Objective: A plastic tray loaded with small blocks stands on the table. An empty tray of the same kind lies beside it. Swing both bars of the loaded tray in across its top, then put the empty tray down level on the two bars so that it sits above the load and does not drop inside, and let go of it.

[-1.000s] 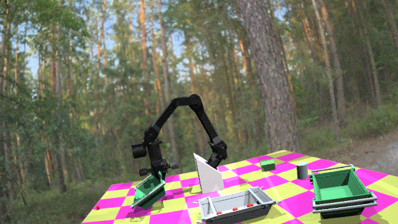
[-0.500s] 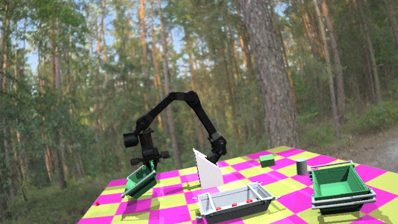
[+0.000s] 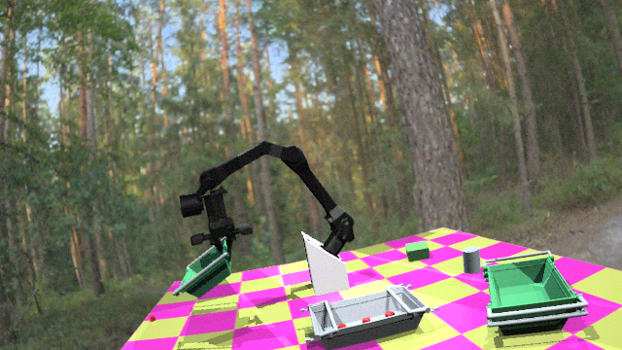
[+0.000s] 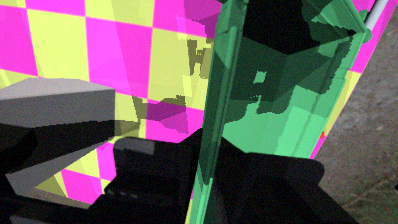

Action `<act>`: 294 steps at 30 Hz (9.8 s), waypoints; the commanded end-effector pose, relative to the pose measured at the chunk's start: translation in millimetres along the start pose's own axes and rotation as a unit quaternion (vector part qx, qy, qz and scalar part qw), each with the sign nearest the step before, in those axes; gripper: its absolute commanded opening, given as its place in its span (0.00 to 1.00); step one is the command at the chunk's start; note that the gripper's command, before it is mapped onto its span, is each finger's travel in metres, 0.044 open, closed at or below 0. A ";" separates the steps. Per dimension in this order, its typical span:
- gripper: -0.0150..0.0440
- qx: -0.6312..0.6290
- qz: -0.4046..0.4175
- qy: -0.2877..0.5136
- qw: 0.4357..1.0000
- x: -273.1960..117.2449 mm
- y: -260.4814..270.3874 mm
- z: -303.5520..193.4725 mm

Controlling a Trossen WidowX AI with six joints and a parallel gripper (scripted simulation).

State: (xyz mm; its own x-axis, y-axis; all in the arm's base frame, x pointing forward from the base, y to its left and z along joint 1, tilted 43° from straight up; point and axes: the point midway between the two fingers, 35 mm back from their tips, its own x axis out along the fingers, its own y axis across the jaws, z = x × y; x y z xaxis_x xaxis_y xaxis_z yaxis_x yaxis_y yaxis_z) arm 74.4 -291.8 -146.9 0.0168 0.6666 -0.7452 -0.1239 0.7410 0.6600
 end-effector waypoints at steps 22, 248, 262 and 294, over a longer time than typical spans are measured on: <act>0.25 -0.004 -0.010 0.002 1.000 -20.9 -9.6 0.7; 0.25 -0.661 0.000 -0.007 0.750 61.3 304.7 273.8; 0.25 -0.661 0.000 -0.007 0.750 61.3 304.7 273.8; 0.25 -0.661 0.001 -0.007 0.750 68.8 305.3 270.5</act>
State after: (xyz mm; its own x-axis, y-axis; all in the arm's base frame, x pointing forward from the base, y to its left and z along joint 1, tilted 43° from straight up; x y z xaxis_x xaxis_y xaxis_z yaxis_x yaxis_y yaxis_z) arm 308.8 -2.6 30.8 0.0437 0.6759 -0.7357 -0.9990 0.0340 -0.0282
